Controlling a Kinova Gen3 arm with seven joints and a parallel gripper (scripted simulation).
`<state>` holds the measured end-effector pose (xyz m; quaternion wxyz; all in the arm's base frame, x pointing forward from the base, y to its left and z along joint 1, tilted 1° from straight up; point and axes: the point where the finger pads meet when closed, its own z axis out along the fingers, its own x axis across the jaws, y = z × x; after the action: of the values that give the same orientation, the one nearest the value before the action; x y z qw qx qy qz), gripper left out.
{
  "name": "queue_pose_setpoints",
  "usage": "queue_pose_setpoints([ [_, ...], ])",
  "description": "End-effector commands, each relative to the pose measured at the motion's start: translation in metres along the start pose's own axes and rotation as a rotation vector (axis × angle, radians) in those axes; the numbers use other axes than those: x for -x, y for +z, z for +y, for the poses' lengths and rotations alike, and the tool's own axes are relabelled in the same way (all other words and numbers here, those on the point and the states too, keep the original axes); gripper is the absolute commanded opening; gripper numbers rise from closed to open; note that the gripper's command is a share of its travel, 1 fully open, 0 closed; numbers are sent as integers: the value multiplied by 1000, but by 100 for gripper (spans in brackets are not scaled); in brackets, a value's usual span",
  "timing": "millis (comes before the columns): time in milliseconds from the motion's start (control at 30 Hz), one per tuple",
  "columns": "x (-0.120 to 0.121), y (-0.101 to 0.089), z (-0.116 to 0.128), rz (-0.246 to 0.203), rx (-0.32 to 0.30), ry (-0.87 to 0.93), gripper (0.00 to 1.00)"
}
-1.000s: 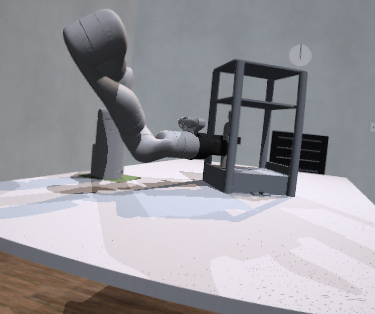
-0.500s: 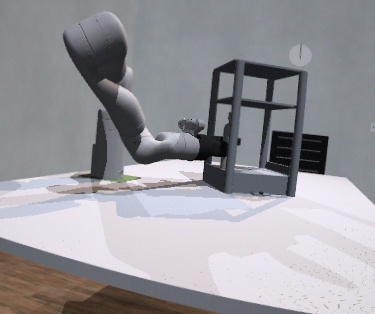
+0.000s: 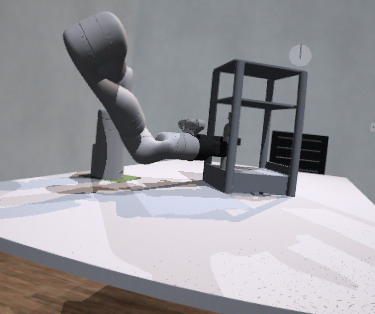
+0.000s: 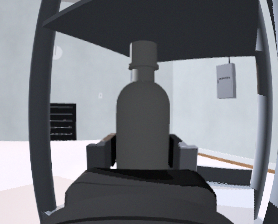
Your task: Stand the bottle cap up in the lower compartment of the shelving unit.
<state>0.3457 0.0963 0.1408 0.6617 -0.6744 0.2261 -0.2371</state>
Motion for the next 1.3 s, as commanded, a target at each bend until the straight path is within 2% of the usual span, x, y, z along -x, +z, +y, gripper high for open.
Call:
queue_pose_setpoints([
  [0, 0, 0, -1, 0, -1, -1, 0],
  [233, 0, 0, -1, 0, -1, -1, 0],
  [267, 0, 0, -1, 0, -1, -1, 20],
  [333, 0, 0, -1, 0, -1, -1, 20],
  [367, 0, 0, -1, 0, -1, -1, 40],
  [433, 0, 0, -1, 0, -1, -1, 40],
  [467, 0, 0, -1, 0, -1, -1, 60],
  [600, 0, 0, -1, 0, -1, -1, 60],
  [633, 0, 0, -1, 0, -1, -1, 80],
  [700, 0, 0, -1, 0, -1, -1, 80],
  [733, 0, 0, -1, 0, -1, -1, 100],
  [1267, 0, 0, -1, 0, -1, -1, 100],
])
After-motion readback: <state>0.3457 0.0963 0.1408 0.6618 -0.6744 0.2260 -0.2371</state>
